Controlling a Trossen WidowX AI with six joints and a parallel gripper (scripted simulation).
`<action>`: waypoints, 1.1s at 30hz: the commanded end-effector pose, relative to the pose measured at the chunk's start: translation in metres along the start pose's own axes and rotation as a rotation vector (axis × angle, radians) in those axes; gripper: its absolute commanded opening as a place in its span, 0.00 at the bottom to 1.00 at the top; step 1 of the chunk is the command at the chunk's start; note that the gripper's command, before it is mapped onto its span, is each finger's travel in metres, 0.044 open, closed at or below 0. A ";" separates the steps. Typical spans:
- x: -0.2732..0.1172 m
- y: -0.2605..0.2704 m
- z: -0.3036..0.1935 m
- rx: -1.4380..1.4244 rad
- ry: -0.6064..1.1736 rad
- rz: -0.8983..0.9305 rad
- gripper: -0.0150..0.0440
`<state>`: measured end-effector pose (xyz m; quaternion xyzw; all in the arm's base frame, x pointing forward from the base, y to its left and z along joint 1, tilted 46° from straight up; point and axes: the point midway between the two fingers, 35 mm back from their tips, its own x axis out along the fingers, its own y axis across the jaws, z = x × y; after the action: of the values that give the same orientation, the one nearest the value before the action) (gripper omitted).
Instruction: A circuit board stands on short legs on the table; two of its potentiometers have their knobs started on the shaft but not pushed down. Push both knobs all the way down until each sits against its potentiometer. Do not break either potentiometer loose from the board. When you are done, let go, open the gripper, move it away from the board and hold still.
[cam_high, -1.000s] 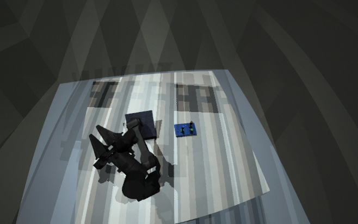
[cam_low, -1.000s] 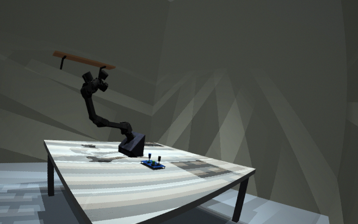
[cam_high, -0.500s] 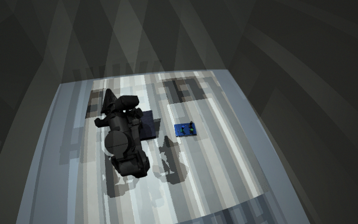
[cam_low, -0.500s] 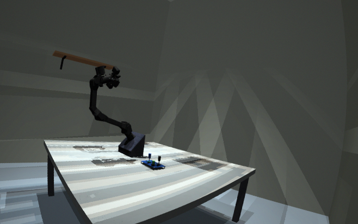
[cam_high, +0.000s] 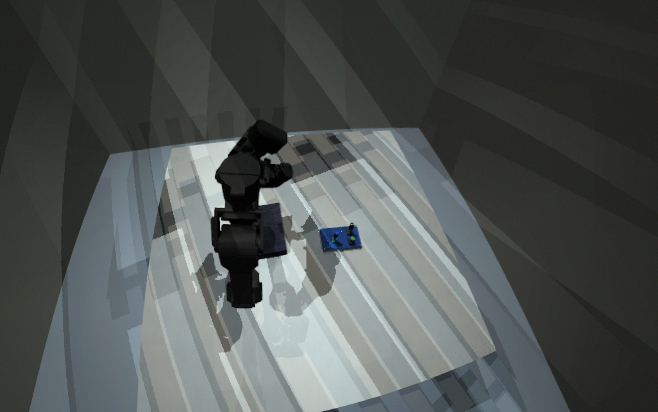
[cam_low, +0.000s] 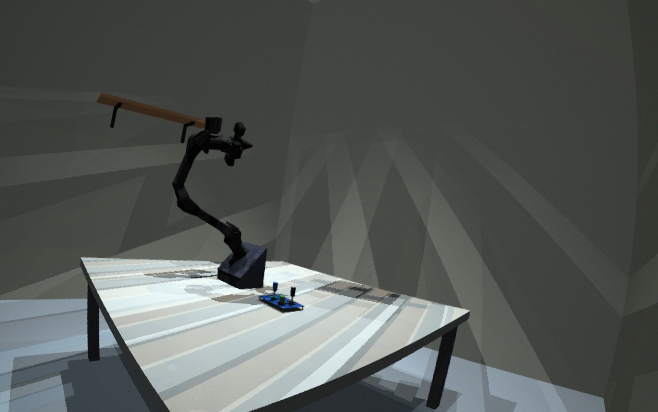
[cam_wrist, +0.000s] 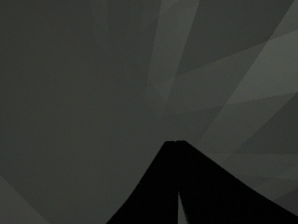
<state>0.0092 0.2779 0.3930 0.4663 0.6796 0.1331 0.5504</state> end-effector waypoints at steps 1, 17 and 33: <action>0.024 0.004 0.028 -0.046 -0.118 -0.023 0.25; 0.087 0.003 0.161 -0.211 -0.543 -0.238 0.25; 0.098 -0.028 0.276 -0.207 -0.765 -0.498 0.25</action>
<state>0.2265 0.2594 0.2289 0.2722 0.5050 -0.0928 0.8138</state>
